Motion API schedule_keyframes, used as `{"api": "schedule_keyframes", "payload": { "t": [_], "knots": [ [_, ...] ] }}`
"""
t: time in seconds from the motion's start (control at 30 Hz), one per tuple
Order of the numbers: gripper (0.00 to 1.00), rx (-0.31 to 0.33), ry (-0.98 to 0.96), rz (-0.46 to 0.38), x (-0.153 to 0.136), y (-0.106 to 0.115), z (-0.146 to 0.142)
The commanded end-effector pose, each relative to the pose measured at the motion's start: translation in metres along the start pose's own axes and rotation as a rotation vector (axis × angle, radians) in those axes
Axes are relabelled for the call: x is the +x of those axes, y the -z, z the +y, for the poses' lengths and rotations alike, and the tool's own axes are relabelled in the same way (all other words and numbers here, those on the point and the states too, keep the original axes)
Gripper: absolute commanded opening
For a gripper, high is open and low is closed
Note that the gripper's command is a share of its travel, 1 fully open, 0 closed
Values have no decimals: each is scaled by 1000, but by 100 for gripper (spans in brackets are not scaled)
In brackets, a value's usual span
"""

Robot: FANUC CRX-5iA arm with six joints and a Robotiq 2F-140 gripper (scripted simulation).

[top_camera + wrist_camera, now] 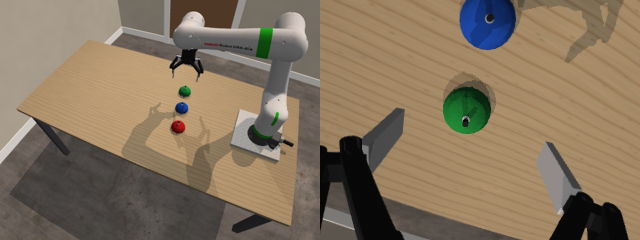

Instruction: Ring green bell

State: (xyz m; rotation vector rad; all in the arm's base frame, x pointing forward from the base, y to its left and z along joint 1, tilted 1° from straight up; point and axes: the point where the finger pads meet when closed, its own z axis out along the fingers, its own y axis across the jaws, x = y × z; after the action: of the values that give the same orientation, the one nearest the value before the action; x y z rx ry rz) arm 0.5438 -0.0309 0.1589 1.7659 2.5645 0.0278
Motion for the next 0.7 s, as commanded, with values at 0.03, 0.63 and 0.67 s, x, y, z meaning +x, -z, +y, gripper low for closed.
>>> {"api": "schedule_keyframes", "payload": {
  "t": [0.03, 0.63, 0.67],
  "knots": [
    [100, 21, 11, -5, -32, 0, -7],
    [0, 21, 11, -5, -32, 0, -7],
    [0, 21, 11, -5, -32, 0, -7]
  ]
}}
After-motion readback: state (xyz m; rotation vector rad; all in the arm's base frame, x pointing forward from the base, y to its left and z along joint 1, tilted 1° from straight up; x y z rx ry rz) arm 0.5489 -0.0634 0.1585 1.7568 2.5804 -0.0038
